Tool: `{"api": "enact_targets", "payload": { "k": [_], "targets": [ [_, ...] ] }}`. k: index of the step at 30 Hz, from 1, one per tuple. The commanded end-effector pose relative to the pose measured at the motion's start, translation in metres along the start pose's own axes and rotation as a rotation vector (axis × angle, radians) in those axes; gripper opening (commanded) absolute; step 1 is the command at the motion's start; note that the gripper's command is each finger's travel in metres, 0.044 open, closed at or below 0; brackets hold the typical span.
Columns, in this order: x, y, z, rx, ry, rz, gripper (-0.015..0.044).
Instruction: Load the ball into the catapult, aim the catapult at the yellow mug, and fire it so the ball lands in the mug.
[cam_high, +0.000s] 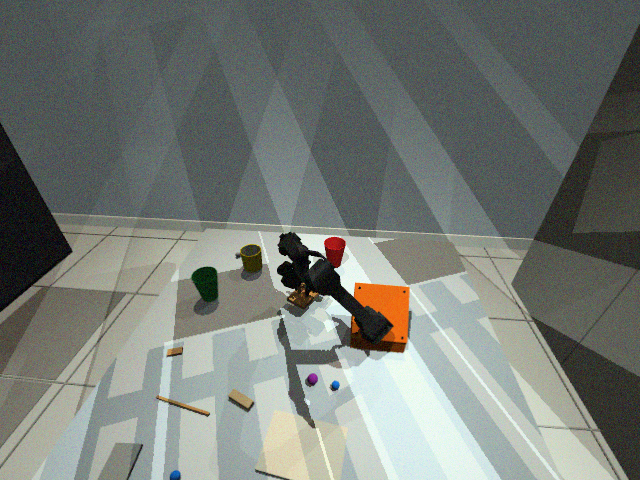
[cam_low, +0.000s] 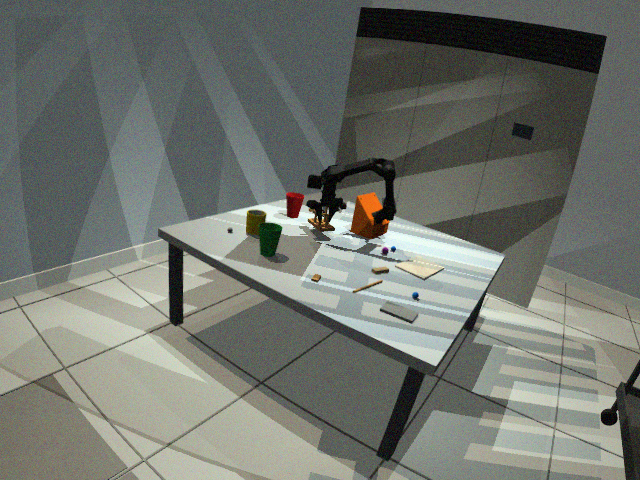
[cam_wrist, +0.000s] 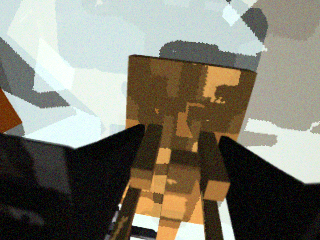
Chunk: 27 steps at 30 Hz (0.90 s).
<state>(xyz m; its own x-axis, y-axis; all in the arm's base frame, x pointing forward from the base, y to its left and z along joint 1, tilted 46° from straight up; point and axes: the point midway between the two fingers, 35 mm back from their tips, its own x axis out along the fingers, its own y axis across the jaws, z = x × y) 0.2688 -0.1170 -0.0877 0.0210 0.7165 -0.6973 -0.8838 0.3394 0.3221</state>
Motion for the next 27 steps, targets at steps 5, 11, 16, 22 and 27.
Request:
{"api": "enact_targets", "payload": {
  "k": [5, 11, 16, 22, 27],
  "targets": [
    [-0.01, -0.002, 0.001, 0.142, 0.009, -0.009, 0.0],
    [-0.009, -0.003, 0.001, 0.35, 0.006, -0.01, 0.0],
    [-0.008, -0.006, 0.0, 0.522, 0.004, -0.011, 0.0],
    [-0.008, -0.014, -0.002, 0.73, 0.001, -0.012, 0.0],
    [-0.008, -0.021, -0.006, 0.816, 0.0, -0.012, 0.0]
  ]
}}
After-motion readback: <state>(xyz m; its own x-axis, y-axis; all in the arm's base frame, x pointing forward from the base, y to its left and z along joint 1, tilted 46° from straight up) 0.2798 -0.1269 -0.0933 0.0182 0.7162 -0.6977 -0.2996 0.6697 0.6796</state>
